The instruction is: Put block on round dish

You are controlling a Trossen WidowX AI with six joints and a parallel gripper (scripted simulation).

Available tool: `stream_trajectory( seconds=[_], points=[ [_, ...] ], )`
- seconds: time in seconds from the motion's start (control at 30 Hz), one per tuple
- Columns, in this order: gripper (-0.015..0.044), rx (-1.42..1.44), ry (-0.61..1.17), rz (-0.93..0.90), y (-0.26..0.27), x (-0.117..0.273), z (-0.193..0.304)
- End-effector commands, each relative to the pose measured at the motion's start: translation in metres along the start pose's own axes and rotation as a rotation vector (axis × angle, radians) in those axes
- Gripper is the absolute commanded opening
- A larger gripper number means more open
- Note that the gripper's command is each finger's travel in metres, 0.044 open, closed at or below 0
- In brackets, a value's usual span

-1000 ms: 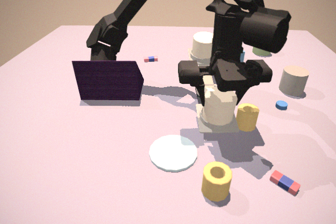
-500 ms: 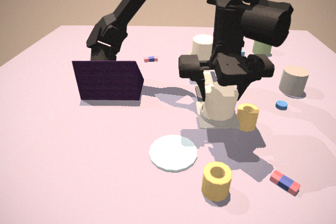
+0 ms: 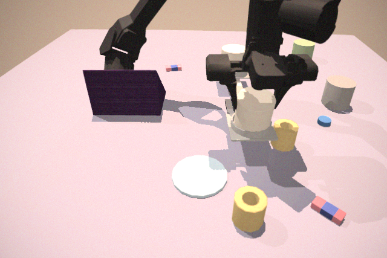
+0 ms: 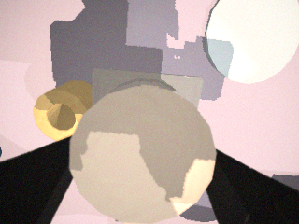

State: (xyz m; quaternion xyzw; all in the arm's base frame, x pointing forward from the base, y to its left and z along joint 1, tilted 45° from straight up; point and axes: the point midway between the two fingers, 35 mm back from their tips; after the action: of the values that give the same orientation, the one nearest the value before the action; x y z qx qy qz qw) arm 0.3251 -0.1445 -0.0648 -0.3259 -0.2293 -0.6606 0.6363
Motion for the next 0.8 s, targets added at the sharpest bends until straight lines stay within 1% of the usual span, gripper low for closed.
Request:
stream_trajectory(
  seconds=[0.0,0.77],
  points=[
    [0.0,0.012,-0.017,-0.017,0.004,0.009,-0.003],
    [0.0,0.005,-0.025,-0.029,0.004,0.04,-0.003]
  ],
)
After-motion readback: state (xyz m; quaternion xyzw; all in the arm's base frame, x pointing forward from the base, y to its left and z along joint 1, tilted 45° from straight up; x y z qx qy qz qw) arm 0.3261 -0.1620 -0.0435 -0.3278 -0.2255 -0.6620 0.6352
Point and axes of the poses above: the point midway between the two fingers, 35 mm back from their tips, its own x axis back along the fingers, its own y axis across the jaws, z = x × y, and after that the axes turned 13 degrees about -x, right-handed
